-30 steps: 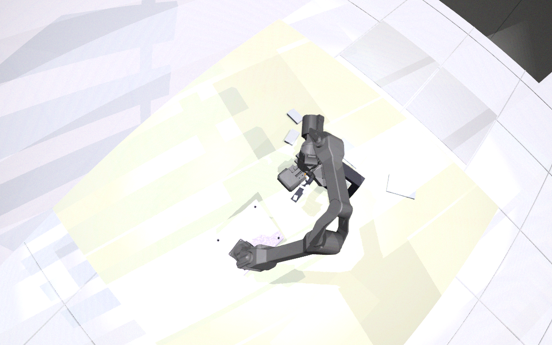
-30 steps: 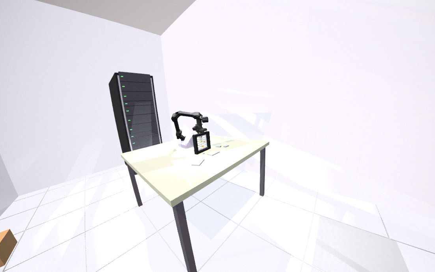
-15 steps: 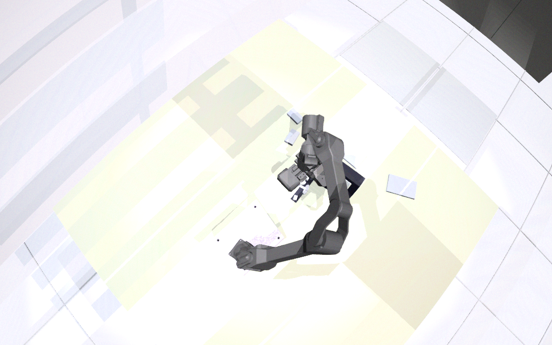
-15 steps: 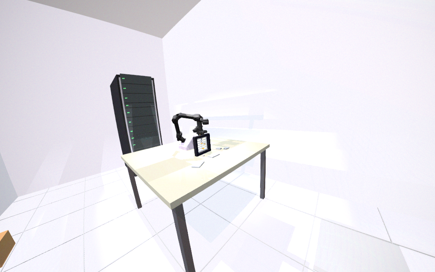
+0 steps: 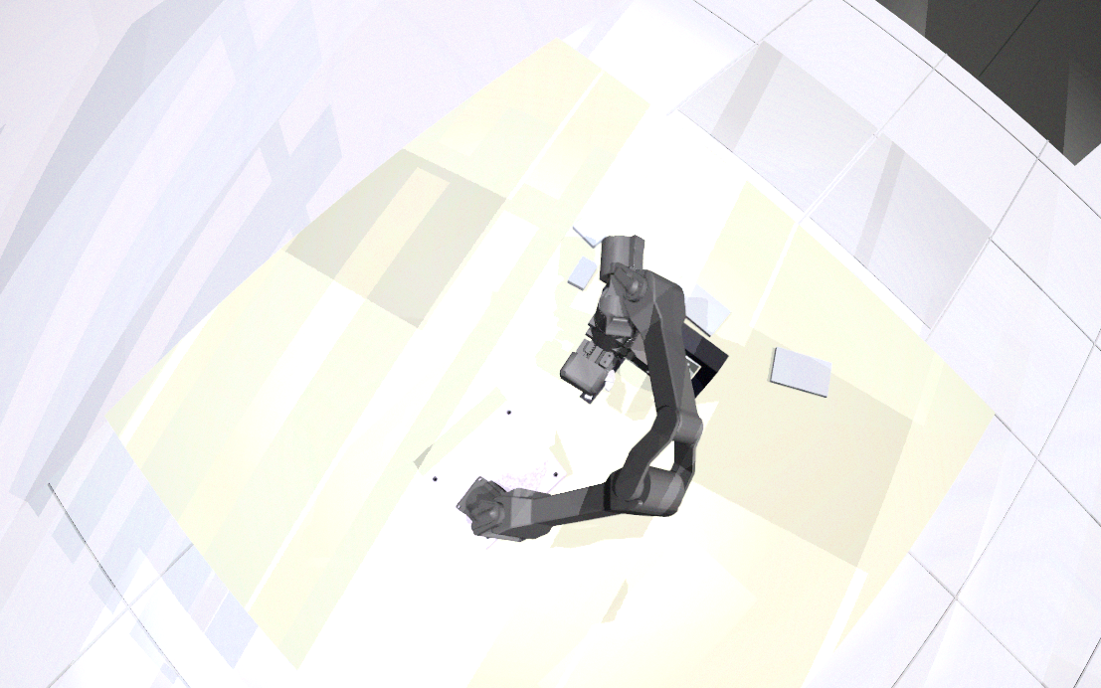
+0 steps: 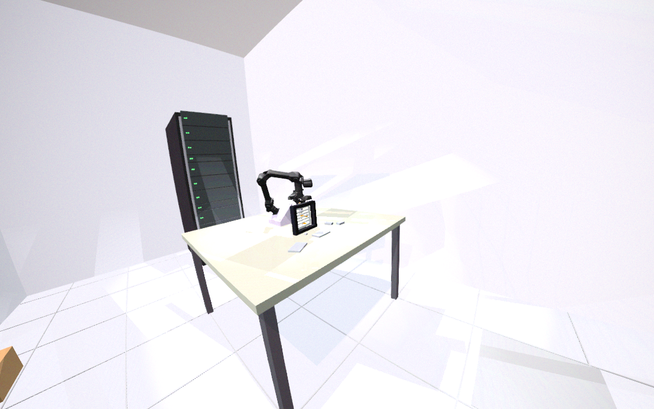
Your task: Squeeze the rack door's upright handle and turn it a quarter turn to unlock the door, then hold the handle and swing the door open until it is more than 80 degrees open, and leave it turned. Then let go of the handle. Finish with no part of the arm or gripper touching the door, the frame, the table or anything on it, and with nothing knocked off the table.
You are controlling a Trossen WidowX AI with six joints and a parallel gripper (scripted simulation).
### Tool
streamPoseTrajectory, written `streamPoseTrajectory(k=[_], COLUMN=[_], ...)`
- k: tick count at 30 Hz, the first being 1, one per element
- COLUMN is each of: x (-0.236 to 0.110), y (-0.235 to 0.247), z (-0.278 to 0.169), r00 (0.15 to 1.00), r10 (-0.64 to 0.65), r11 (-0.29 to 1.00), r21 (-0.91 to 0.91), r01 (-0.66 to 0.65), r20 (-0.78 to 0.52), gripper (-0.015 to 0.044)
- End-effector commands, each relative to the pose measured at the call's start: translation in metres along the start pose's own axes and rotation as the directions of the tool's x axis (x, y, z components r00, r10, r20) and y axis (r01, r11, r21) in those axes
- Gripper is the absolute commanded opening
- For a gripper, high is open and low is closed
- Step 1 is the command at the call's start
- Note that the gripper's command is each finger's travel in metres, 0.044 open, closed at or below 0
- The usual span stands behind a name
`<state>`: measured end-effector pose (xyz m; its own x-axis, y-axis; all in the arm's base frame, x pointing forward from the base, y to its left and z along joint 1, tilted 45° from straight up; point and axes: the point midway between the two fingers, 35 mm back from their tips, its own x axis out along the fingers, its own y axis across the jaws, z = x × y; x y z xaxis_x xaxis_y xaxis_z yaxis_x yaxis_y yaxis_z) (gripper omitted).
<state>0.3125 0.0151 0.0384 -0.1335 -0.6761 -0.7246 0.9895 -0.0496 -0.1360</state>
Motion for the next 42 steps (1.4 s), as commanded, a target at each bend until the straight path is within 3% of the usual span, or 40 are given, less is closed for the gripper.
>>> streamPoseTrajectory(k=[1,18,42], x=[0.0,0.0,0.0], y=[-0.007,-0.042,-0.082], z=[0.003,0.021,0.066], r00=[1.0,1.0,1.0], r10=[0.0,-0.002,-0.005], r11=[0.993,0.889,0.638], r21=[-0.118,-0.458,-0.77], r01=[0.001,0.004,0.009], r20=[0.004,0.005,0.007], gripper=[0.0017,0.0017,0.0017])
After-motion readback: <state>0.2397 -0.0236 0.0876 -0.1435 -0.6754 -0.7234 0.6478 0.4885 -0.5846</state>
